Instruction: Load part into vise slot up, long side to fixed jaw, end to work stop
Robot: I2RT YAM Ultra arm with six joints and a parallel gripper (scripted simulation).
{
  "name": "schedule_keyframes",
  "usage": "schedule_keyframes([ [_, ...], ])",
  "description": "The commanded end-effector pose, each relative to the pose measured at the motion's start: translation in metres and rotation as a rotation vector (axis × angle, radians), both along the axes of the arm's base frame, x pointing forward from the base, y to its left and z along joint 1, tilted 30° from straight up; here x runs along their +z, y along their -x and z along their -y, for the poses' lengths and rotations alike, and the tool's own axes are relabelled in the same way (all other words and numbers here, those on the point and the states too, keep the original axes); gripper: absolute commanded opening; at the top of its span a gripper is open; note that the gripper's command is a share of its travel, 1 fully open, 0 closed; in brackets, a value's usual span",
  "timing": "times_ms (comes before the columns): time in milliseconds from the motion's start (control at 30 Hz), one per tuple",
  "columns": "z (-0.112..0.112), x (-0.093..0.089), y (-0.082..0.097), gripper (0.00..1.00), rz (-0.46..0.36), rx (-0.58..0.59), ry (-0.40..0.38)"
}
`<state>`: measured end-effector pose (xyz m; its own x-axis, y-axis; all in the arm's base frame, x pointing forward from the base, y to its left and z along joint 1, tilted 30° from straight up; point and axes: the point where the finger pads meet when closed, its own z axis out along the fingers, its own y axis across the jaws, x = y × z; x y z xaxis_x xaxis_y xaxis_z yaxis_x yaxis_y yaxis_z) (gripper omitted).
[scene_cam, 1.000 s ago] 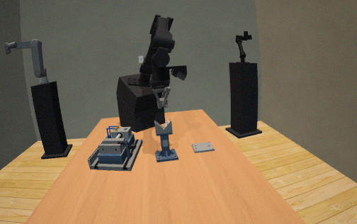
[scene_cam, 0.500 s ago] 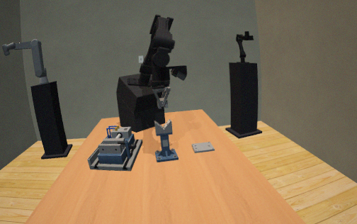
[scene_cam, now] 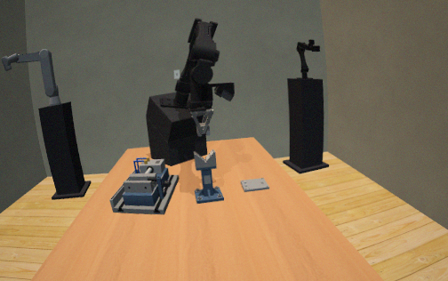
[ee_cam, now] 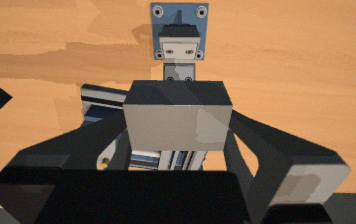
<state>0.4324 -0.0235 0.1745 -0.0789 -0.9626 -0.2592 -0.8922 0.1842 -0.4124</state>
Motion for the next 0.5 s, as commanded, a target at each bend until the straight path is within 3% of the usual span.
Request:
schedule_keyframes([
  [0, 0.0016, 0.0179, -0.0013, 0.00, 0.035, -0.013, 0.012],
  [467, -0.0017, 0.0205, -0.0007, 0.00, 0.027, -0.035, 0.071],
])
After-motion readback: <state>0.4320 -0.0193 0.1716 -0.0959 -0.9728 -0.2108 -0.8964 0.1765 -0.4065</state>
